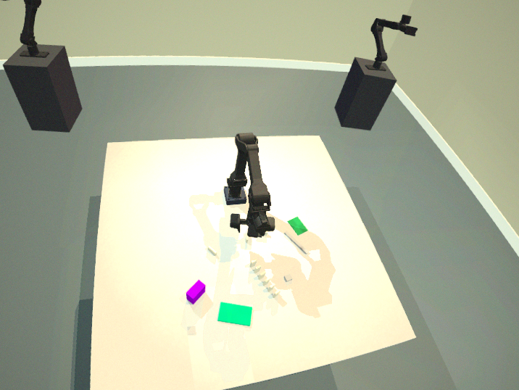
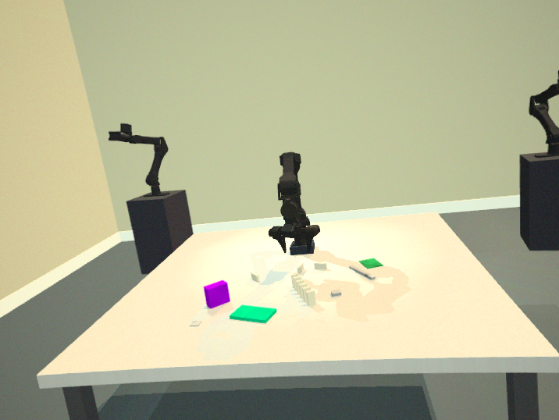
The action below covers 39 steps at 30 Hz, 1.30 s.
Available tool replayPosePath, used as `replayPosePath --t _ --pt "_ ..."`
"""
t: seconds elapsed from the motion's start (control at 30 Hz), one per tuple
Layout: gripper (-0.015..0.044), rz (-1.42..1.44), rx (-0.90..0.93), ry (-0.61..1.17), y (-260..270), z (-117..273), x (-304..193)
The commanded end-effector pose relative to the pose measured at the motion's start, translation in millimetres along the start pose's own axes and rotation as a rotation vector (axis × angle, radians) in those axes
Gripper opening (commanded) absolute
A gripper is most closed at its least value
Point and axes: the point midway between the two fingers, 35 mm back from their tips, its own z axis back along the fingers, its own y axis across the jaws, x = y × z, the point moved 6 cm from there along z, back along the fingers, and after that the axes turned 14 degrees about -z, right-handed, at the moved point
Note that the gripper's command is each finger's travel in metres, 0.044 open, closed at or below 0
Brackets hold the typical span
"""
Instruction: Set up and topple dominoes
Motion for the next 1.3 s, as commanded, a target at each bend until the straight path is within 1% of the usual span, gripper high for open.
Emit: replayPosePath --t 0.0,0.1,0.17,0.6,0.8,1.27 --pt "0.0440 0.006 -0.013 0.016 -1 -24 -2" --pt "0.0440 0.006 -0.014 0.017 -2 -52 -4" --pt "0.0440 0.006 -0.014 0.017 -3 -64 -5" --pt "0.0440 0.006 -0.014 0.017 -5 -79 -7" --pt "0.0440 0.006 -0.014 0.017 -5 -80 -7" --pt "0.0072 0.006 -0.014 0.017 -5 -80 -7"
